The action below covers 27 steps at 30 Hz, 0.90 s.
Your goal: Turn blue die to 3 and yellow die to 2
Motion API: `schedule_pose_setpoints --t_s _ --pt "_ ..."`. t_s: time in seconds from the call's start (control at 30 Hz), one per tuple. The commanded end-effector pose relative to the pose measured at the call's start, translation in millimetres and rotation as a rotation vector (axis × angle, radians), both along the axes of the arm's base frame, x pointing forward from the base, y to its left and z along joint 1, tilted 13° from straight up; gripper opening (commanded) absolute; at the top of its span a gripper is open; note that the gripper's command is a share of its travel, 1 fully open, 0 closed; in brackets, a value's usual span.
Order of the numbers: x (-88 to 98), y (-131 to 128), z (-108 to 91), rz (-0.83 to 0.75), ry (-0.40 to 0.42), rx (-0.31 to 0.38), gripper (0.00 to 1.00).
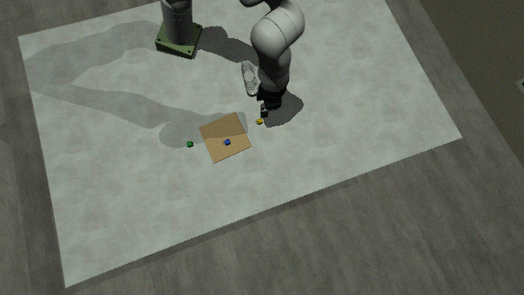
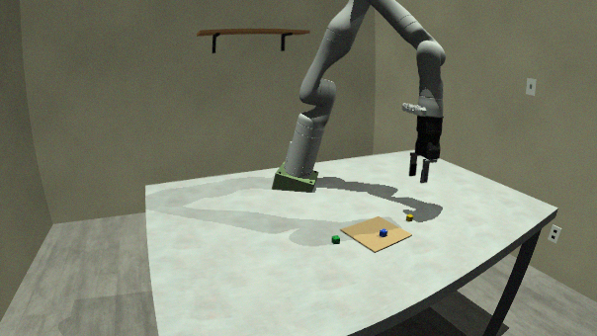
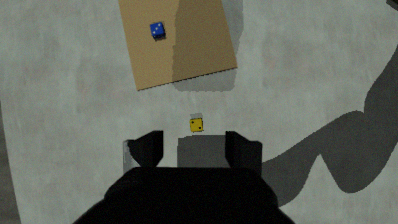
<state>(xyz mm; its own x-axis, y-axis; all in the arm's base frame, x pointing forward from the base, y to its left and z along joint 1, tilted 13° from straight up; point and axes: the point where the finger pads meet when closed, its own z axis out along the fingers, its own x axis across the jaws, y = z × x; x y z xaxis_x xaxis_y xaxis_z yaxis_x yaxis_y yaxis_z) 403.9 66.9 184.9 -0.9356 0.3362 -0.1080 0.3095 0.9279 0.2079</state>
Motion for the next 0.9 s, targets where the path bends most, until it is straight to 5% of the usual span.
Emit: schedule_pose_setpoints --t_s 0.0,0.87 --pt "0.4 -0.3 0.9 -0.002 -0.002 0.001 1.00" --pt "-0.2 1.6 6.4 -0.039 -0.005 0.045 1.00"
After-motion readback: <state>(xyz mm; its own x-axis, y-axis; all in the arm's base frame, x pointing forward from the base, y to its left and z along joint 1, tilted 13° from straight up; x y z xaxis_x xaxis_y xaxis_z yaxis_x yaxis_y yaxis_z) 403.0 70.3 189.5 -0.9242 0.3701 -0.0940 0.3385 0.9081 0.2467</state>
